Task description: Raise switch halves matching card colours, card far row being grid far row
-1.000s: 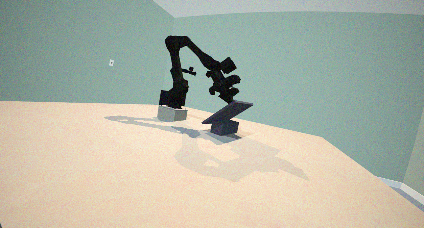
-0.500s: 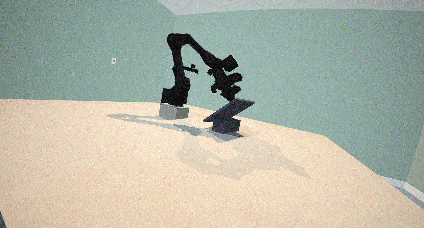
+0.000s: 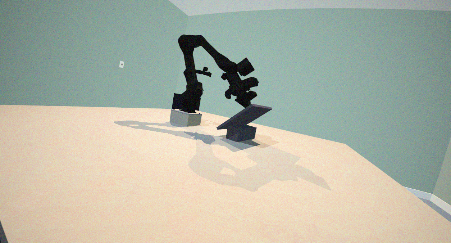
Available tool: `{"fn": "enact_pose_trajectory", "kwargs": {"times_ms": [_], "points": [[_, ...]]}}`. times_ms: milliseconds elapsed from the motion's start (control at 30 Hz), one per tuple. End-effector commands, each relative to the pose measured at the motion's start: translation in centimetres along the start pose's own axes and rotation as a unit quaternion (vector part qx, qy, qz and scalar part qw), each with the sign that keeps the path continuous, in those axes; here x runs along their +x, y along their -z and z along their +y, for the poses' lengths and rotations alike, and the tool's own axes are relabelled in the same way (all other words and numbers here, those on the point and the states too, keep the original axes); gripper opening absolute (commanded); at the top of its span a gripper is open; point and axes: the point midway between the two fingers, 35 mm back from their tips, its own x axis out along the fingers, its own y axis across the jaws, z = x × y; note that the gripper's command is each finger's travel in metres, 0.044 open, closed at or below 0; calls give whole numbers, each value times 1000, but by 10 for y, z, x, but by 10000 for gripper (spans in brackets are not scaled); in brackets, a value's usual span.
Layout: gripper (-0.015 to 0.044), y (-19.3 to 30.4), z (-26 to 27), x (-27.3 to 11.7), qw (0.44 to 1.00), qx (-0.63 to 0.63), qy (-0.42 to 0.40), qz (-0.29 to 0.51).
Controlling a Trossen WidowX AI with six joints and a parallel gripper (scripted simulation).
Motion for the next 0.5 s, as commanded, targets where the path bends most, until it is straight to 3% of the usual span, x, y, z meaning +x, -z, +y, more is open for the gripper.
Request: {"fn": "enact_pose_trajectory", "kwargs": {"times_ms": [0,467], "points": [[0,0,0,1,1000,-2,-2,1],[0,0,0,3,1000,-2,-2,1]]}}
